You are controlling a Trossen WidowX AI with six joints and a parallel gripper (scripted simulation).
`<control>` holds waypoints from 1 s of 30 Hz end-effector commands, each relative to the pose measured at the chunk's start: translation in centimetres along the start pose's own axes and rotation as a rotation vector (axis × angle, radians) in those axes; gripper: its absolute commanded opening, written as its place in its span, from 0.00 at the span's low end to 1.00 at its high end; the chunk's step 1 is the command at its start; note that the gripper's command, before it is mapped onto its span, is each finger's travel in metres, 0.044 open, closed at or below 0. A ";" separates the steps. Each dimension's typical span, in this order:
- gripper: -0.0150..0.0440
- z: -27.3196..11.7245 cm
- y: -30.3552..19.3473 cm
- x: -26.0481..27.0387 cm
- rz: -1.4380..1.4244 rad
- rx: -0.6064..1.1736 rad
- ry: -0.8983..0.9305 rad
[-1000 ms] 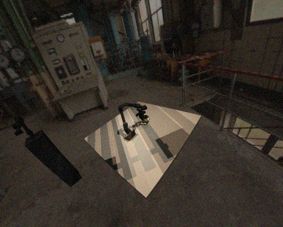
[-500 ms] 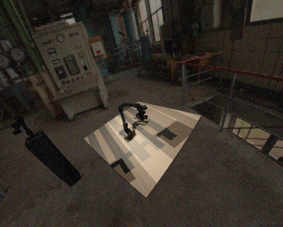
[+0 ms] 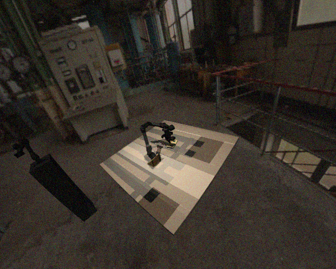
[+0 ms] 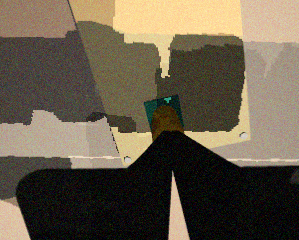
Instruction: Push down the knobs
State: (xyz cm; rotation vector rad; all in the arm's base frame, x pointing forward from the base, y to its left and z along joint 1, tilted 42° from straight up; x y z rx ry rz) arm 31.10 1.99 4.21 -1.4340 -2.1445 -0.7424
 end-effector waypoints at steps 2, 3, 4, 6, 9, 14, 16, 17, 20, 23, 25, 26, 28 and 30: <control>0.25 1.0 0.1 0.1 -0.009 0.013 0.009; 0.25 1.0 0.1 0.1 -0.009 0.013 0.009; 0.25 1.0 0.1 0.1 -0.009 0.013 0.009; 0.25 0.9 0.1 0.1 -0.009 0.013 0.009; 0.25 0.7 0.1 0.1 -0.009 0.014 0.008; 0.25 0.0 0.1 0.1 -0.009 0.014 0.008; 0.25 -0.3 0.1 0.1 -0.009 0.014 0.008; 0.25 -0.5 0.1 0.1 -0.009 0.014 0.008; 0.25 -1.0 0.2 0.1 -0.009 0.014 0.008; 0.25 -1.4 0.2 0.1 -0.009 0.014 0.008; 0.25 -1.8 0.1 0.1 -0.009 0.014 0.008; 0.25 -1.9 0.1 0.1 -0.009 0.014 0.008; 0.34 -1.4 0.0 0.1 0.000 0.015 0.013; 0.43 -1.4 0.0 0.1 0.000 0.015 0.013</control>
Point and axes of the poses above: the point midway between the two fingers, 35 mm back from their tips, its own z axis out along the fingers, its own x axis across the jaws, y = z × x, the point moved 2 cm from there along -z, back along the fingers, and after that the axes turned 15 degrees about -z, right-handed, at the moved point
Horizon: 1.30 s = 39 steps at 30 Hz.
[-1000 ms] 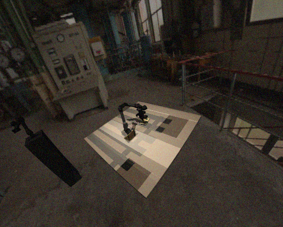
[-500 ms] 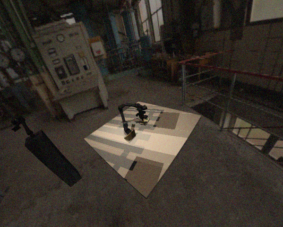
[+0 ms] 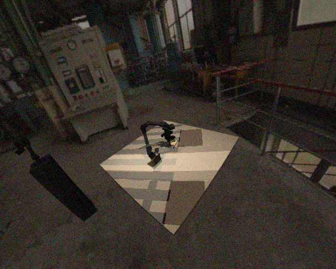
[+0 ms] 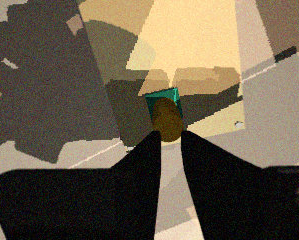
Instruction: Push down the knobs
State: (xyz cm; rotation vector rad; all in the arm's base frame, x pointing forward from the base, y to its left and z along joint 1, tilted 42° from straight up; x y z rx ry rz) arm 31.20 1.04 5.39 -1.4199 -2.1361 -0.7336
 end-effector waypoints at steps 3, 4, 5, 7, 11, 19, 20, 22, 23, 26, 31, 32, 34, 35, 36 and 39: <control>0.57 0.1 0.0 0.1 0.000 0.002 0.001; 0.61 0.1 0.0 0.1 0.000 0.002 0.001; 0.57 0.1 0.1 0.0 0.000 0.002 0.001; 0.48 -0.4 1.2 -0.3 -0.002 0.002 0.000; 0.30 -1.9 4.3 -1.1 -0.006 0.000 -0.002; 0.25 -3.9 9.1 -2.2 -0.013 -0.002 -0.006; 0.25 -4.0 9.2 -2.2 -0.013 -0.002 -0.006; 0.25 -3.3 9.3 -2.2 -0.013 -0.002 -0.006; 0.25 -2.6 9.3 -2.2 -0.013 -0.003 -0.006; 0.25 -2.0 9.2 -2.2 -0.013 -0.003 -0.006; 0.25 -2.0 9.2 -2.2 -0.013 -0.003 -0.006; 0.25 -2.0 9.2 -2.2 -0.013 -0.003 -0.006; 0.25 -1.8 9.3 -2.2 -0.013 -0.003 -0.006; 0.25 -1.7 9.3 -2.2 -0.013 -0.003 -0.006; 0.25 -1.6 9.3 -2.2 -0.013 -0.003 -0.006; 0.25 -1.1 9.3 -2.2 -0.013 -0.003 -0.006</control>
Point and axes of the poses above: the point midway between the two fingers, 35 mm back from their tips, its own z axis out along the fingers, its own x axis across the jaws, y = z × x, the point moved 2 cm from there along -z, back along the fingers, and after that the axes turned 15 degrees about -z, right-handed, at the moved point
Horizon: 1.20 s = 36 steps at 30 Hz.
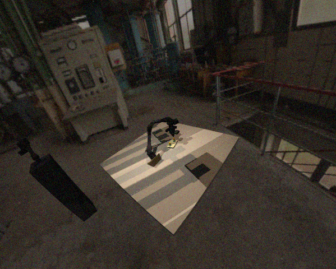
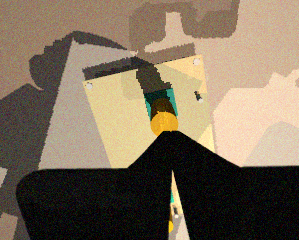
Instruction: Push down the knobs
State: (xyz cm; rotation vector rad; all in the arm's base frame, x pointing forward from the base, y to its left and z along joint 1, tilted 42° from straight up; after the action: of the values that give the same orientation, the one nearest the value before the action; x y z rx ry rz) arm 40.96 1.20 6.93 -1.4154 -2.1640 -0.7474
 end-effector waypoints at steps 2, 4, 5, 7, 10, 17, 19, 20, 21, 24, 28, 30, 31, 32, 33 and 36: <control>0.25 1.1 -0.1 0.2 0.008 0.009 0.009; 0.25 1.4 -0.2 0.2 0.008 0.009 0.009; 0.25 1.6 -0.2 0.2 0.008 0.009 0.009; 0.25 1.9 -0.2 0.2 0.007 0.009 0.009; 0.25 2.0 -0.2 0.2 0.007 0.009 0.010; 0.25 2.0 -0.2 0.2 0.007 0.009 0.010; 0.25 1.9 -0.2 0.2 0.007 0.009 0.009; 0.25 1.9 -0.2 0.2 0.007 0.009 0.009; 0.25 1.9 -0.2 0.2 0.007 0.009 0.009; 0.25 1.9 -0.2 0.2 0.007 0.009 0.009; 0.25 2.1 -0.2 0.2 0.007 0.009 0.010; 0.25 2.1 -0.2 0.2 0.007 0.009 0.010; 0.25 2.1 -0.2 0.2 0.007 0.009 0.010; 0.25 2.2 -0.2 0.2 0.007 0.009 0.010; 0.25 2.2 -0.2 0.2 0.007 0.009 0.010; 0.25 2.3 -0.2 0.2 0.007 0.009 0.010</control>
State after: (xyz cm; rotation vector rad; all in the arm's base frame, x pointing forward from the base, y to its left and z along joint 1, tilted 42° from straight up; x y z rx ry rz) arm 40.70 2.49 5.46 -1.4121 -2.1595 -0.7431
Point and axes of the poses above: the point midway between the two fingers, 35 mm back from their tips, its own z axis out along the fingers, its own x axis across the jaws, y = z × x, the point moved 2 cm from there along -z, back along the fingers, and after that the axes turned 15 degrees about -z, right-handed, at the moved point
